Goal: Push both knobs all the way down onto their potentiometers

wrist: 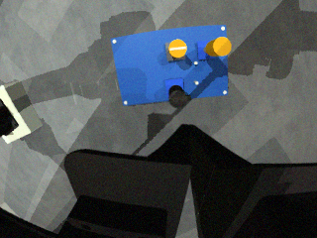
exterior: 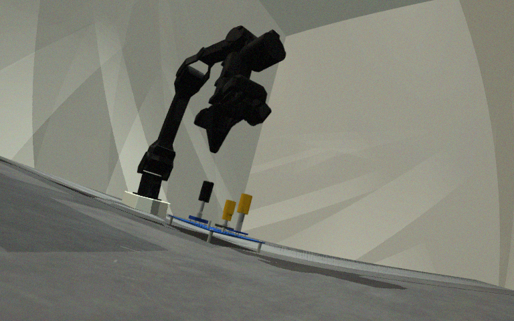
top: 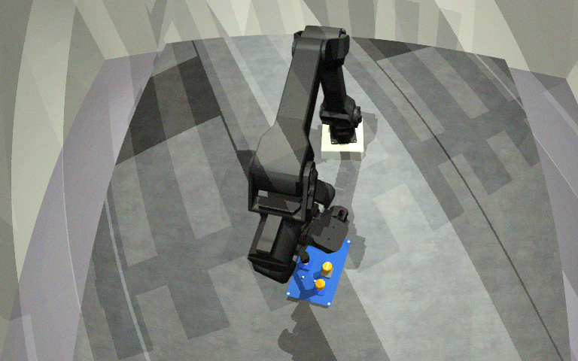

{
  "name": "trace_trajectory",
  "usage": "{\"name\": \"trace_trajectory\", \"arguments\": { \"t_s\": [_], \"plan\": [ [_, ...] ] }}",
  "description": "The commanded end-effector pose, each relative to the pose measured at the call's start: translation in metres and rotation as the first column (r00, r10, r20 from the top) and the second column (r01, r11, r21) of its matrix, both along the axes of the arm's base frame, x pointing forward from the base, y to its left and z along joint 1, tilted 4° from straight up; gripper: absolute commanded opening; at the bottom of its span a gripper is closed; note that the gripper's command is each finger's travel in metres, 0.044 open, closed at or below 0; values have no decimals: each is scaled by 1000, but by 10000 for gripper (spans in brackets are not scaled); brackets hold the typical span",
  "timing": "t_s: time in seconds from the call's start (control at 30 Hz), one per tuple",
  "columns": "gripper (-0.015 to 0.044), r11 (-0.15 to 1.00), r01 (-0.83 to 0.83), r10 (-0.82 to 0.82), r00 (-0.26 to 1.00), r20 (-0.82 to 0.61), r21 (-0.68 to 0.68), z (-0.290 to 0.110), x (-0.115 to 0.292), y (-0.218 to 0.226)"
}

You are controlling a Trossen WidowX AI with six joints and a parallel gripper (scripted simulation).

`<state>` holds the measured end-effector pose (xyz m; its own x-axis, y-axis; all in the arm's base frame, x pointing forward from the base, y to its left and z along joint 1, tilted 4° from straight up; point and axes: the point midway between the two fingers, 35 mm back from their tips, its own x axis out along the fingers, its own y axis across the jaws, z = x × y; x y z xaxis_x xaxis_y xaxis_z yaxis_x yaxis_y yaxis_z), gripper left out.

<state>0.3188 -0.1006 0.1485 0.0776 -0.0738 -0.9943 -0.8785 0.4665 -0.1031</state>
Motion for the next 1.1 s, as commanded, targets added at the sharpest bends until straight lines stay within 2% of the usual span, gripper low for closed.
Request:
{"name": "trace_trajectory", "arguments": {
  "t_s": [0.0, 1.07],
  "plan": [
    [0, 999, -47, 47, 997, -61, -9, -6, 3, 9],
    [0, 999, -47, 47, 997, -61, -9, -44, 4, 6]
  ]
}}
